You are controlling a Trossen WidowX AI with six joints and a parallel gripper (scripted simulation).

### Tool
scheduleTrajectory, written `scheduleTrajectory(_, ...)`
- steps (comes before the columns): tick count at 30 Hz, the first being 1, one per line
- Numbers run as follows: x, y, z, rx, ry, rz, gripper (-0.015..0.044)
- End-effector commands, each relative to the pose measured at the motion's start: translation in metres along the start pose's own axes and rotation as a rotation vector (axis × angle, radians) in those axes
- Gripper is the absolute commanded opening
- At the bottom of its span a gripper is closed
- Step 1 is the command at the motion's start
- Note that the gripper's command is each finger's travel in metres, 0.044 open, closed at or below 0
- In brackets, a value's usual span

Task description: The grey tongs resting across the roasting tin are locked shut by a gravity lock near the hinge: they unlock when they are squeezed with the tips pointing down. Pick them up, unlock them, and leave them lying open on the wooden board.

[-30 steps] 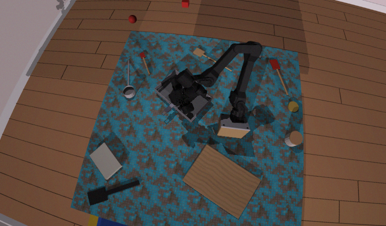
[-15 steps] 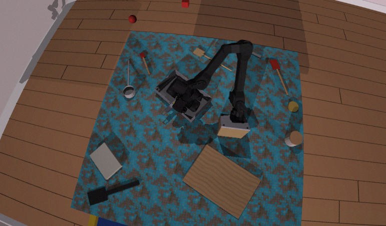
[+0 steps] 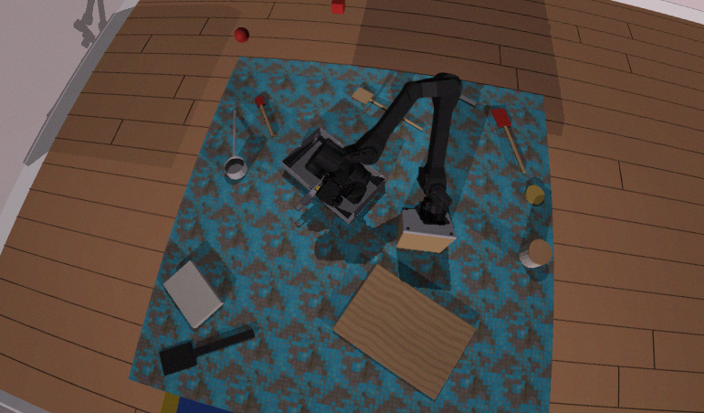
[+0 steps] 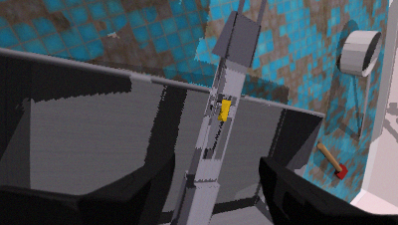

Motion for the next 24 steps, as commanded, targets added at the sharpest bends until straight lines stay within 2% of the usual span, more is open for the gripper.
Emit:
scheduleTrajectory(1,0.0,-0.002,-0.006,-0.008,-0.001,0.003,0.026)
scheduleTrajectory(24,-0.001,-0.002,-0.044,-0.009,-0.003,0.002,0.026)
Point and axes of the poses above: the point midway between the two fingers, 35 mm back from their tips, its own z axis back along the fingers, its own x axis across the jaws, y = z × x, the point moved 1 cm from there along z, back along the fingers, and after that the axes turned 9 degrees about z, right-handed, at the moved point
